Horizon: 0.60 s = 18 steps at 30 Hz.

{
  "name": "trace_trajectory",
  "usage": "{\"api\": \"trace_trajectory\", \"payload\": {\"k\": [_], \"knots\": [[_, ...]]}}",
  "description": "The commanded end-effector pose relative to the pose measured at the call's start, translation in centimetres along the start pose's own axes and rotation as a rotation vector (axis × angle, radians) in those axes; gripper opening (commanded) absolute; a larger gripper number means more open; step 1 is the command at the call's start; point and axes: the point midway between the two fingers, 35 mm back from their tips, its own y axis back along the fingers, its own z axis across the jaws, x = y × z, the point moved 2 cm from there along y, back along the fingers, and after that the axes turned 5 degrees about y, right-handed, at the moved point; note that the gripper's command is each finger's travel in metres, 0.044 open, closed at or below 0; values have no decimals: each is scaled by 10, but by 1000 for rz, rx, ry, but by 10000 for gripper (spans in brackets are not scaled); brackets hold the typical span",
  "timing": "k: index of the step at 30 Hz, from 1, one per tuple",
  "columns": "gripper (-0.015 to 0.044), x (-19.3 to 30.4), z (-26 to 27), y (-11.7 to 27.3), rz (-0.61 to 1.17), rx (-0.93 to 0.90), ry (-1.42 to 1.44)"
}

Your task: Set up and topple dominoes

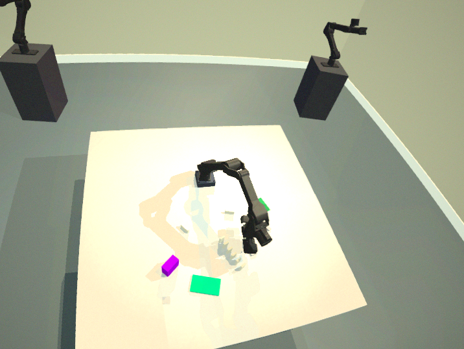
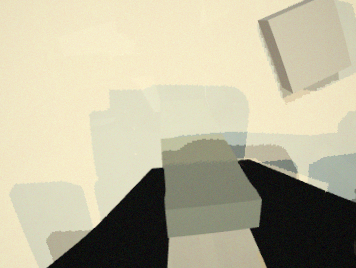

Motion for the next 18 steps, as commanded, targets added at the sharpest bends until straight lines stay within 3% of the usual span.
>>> {"api": "trace_trajectory", "payload": {"k": [1,8,12,18], "knots": [[107,-2,-6,28,-7,16,-3],[107,0,-2,104,-6,17,0],[107,2,0,111,-6,17,-15],[107,68,18,123,-3,13,-516]]}}
